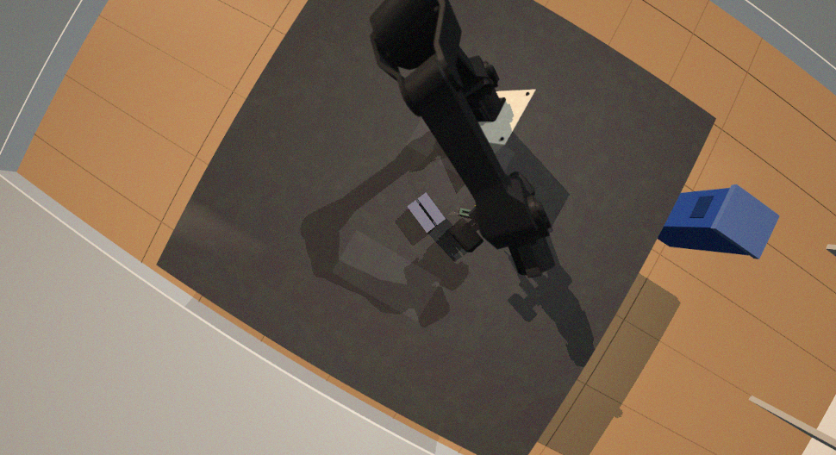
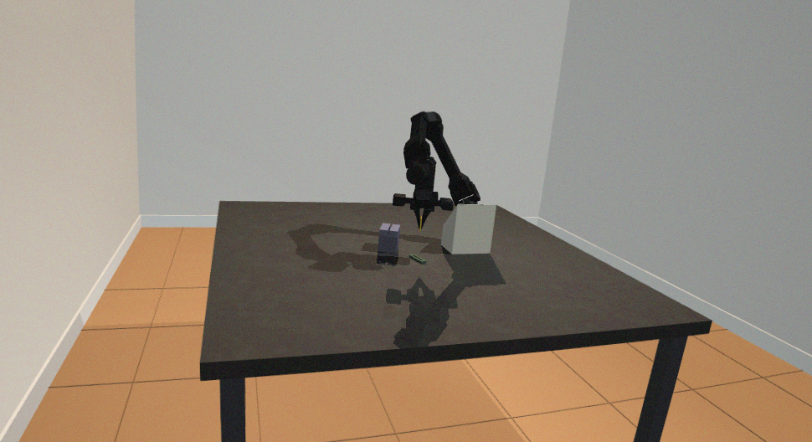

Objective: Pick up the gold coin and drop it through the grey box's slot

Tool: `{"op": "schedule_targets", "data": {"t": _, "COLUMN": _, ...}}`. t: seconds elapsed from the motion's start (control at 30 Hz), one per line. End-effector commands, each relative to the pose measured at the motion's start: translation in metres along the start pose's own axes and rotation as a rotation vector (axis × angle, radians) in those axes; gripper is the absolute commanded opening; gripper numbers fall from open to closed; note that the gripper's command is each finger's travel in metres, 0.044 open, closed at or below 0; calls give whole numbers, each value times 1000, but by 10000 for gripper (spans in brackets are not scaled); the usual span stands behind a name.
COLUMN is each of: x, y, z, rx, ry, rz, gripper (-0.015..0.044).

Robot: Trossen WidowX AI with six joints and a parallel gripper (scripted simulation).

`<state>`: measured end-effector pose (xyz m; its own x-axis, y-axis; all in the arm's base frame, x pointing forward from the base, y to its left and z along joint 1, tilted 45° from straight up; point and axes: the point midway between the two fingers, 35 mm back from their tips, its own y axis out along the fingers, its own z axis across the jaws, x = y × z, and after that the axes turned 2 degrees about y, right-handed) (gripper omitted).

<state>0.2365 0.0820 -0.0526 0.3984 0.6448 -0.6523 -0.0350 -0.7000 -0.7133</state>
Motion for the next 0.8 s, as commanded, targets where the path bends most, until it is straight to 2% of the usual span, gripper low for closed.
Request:
{"op": "schedule_targets", "data": {"t": 0.0, "x": 1, "y": -1, "z": 0, "rx": 4, "ry": 86, "rz": -3, "gripper": 0}}
{"op": "schedule_targets", "data": {"t": 0.77, "x": -23, "y": -3, "z": -38, "rx": 5, "ry": 90, "rz": -12, "gripper": 0}}
